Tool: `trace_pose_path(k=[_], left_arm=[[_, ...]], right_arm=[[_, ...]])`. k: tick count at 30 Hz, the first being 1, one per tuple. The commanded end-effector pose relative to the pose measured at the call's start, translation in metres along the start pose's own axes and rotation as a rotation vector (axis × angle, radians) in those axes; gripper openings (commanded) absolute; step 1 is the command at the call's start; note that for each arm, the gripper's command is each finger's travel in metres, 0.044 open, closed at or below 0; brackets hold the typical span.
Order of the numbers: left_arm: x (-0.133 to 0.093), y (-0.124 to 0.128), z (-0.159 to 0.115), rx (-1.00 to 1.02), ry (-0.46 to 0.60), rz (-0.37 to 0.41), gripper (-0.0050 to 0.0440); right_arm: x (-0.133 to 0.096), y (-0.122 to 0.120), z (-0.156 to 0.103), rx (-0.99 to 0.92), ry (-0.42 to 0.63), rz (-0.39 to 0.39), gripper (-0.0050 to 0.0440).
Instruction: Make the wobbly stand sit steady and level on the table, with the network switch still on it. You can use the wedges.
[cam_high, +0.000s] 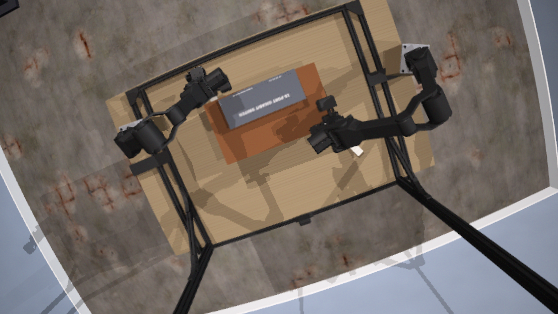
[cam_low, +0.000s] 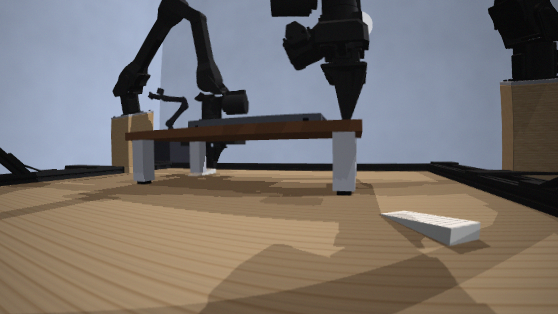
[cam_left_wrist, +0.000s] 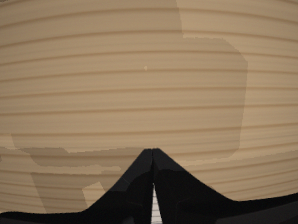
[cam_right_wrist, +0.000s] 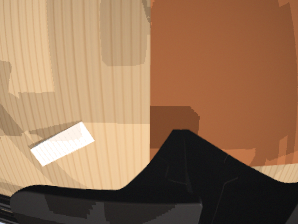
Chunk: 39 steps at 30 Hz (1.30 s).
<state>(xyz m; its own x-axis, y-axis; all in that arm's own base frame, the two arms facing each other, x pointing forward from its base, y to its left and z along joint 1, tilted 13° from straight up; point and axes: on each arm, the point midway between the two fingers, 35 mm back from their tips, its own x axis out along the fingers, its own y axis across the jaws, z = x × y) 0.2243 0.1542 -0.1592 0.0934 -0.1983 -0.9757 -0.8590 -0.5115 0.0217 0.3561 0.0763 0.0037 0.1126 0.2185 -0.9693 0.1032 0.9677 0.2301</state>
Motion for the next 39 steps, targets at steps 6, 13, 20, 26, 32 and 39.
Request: trace_pose_path(k=[6,13,20,26,32,39], left_arm=[[0.000,0.000,-0.005,0.007,0.014,-0.001,0.0000],[0.000,0.000,-0.005,0.007,0.014,-0.001,0.0000],[0.000,0.000,-0.005,0.007,0.014,-0.001,0.0000],[0.000,0.000,-0.005,0.007,0.014,-0.001,0.0000],[0.000,0.000,0.030,0.000,0.001,0.000,0.0000],[0.000,0.000,0.030,0.000,0.001,0.000,0.0000]], right_arm=[[0.008,-0.003,-0.002,0.005,0.010,-0.011,0.0000],[0.008,-0.003,-0.002,0.005,0.010,-0.011,0.0000],[0.008,-0.003,-0.002,0.005,0.010,-0.011,0.0000],[0.008,-0.003,-0.002,0.005,0.010,-0.011,0.0000],[0.008,-0.003,-0.002,0.005,0.010,-0.011,0.0000],[0.008,-0.003,-0.002,0.005,0.010,-0.011,0.0000]])
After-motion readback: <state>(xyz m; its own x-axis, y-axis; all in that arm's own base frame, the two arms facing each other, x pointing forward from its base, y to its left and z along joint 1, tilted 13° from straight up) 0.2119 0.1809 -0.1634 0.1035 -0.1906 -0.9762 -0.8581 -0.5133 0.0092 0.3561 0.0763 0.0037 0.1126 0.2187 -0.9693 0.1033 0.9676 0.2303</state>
